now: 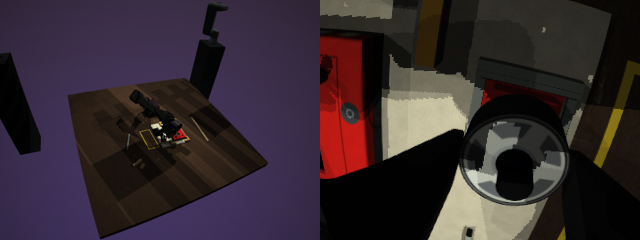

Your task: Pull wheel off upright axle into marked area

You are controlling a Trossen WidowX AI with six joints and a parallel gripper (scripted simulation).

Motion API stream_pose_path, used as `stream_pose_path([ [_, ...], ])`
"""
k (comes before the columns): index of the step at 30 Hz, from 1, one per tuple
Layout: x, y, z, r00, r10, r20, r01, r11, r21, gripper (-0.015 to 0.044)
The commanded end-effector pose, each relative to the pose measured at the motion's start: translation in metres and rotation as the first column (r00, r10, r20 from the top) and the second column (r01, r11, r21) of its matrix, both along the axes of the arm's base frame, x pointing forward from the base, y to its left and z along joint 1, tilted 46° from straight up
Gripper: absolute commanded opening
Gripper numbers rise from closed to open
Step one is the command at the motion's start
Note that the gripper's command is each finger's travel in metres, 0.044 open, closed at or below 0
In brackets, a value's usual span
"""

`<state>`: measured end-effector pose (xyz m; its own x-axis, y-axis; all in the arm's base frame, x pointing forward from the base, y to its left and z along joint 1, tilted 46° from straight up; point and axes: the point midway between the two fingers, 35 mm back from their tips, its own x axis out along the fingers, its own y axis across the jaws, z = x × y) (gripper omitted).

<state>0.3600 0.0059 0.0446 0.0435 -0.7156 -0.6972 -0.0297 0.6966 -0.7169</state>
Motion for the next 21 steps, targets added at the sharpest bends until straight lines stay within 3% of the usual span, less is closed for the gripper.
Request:
stream_pose_path([
  [1,0.0003,0.0003,-0.0002,1.000,-0.003,0.002,0.003,1.000,0.003,0.0161],
  [8,0.0003,0.0011,0.0006,1.000,-0.002,0.002,0.002,1.000,0.003,0.0000],
  [21,0.0002,0.0043,0.0034,1.000,-0.002,0.003,0.002,1.000,0.003,0.0000],
])
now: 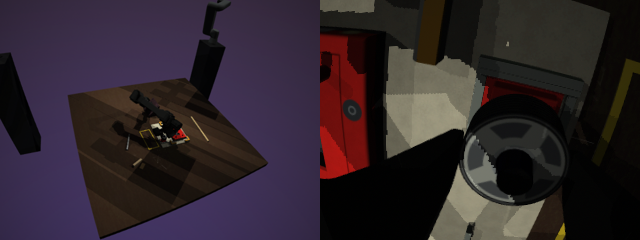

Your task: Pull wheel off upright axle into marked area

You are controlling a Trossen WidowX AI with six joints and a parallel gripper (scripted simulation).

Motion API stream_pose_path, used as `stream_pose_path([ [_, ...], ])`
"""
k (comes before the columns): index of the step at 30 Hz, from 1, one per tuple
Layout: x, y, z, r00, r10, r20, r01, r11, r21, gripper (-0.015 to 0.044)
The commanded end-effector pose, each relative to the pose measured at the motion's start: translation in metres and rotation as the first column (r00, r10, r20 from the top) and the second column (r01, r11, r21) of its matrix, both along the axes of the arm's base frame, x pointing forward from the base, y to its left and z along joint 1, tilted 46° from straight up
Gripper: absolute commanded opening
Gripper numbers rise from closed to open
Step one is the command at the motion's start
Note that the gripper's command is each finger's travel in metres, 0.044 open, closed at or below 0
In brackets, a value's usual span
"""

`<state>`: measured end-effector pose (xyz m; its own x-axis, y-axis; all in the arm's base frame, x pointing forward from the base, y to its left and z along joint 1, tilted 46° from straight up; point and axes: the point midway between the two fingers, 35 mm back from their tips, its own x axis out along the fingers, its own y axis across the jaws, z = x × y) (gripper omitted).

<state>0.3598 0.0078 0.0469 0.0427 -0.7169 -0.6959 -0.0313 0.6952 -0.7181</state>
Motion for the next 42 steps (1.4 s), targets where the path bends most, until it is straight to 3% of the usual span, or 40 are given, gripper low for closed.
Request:
stream_pose_path([
  [1,0.0004,0.0027,0.0014,1.000,-0.002,0.004,0.002,1.000,0.005,0.0000],
  [42,-0.0001,0.0125,0.0106,1.000,0.000,0.006,0.000,1.000,0.005,0.0000],
])
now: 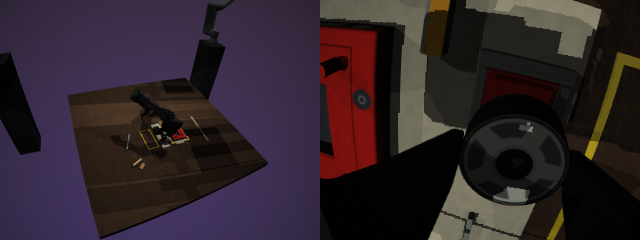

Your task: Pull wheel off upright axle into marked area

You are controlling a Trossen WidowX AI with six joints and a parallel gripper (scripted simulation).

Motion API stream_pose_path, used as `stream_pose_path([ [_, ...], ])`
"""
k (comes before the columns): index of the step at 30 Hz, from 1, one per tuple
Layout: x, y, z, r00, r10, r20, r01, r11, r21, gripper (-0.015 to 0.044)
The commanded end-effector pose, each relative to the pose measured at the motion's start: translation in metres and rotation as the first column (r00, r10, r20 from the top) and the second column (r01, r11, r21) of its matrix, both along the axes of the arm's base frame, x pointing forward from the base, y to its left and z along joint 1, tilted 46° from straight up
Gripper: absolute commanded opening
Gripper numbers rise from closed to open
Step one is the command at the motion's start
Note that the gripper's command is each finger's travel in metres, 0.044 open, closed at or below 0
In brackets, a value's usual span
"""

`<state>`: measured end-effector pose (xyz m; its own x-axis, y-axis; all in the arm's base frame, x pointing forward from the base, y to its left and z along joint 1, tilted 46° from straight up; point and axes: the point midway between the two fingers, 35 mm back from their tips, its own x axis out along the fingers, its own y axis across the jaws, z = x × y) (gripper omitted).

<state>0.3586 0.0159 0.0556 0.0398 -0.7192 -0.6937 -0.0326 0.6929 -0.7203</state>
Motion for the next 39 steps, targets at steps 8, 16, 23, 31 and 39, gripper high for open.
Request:
stream_pose_path([
  [8,0.0010,0.0063,0.0036,1.000,0.002,0.009,-0.002,1.000,0.008,0.0000],
  [16,0.0008,0.0082,0.0055,1.000,0.002,0.010,-0.002,1.000,0.008,0.0000],
  [23,0.0007,0.0098,0.0071,1.000,0.003,0.010,-0.003,1.000,0.008,0.0000],
  [31,0.0004,0.0117,0.0089,1.000,0.003,0.010,-0.003,1.000,0.008,0.0000],
  [39,0.0002,0.0136,0.0108,1.000,0.003,0.010,-0.004,1.000,0.007,0.0000],
])
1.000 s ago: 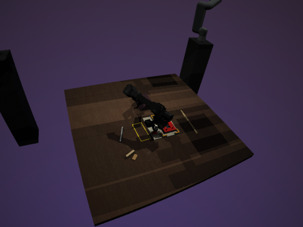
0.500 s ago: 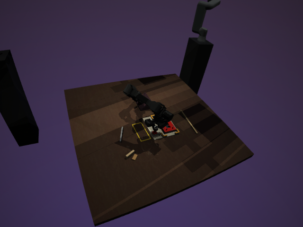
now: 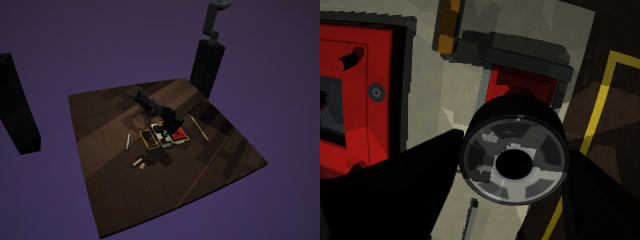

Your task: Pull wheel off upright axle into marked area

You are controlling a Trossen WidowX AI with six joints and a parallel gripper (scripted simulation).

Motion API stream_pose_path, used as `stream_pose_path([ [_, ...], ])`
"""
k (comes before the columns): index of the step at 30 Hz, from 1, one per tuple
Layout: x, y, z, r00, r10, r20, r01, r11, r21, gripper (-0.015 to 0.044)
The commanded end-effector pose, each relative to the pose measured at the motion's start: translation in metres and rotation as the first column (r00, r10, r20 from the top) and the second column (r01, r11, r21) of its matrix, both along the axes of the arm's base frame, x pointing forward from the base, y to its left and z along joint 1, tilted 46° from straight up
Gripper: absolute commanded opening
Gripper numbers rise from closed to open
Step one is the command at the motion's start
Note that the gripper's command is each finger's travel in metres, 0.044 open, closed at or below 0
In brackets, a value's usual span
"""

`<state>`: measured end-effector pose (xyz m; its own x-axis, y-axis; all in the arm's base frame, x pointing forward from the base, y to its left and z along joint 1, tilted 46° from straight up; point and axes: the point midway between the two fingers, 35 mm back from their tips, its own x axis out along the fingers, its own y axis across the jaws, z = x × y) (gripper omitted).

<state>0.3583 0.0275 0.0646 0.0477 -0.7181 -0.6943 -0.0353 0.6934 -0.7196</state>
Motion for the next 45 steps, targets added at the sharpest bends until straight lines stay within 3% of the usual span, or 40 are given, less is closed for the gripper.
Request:
stream_pose_path([
  [1,0.000,0.002,0.002,1.000,-0.004,0.007,0.004,1.000,0.006,0.0000],
  [28,-0.003,0.028,0.031,1.000,-0.003,0.007,0.003,1.000,0.007,0.0000],
  [45,-0.029,-0.012,0.067,1.000,-0.001,0.004,0.001,1.000,0.004,0.0000],
])
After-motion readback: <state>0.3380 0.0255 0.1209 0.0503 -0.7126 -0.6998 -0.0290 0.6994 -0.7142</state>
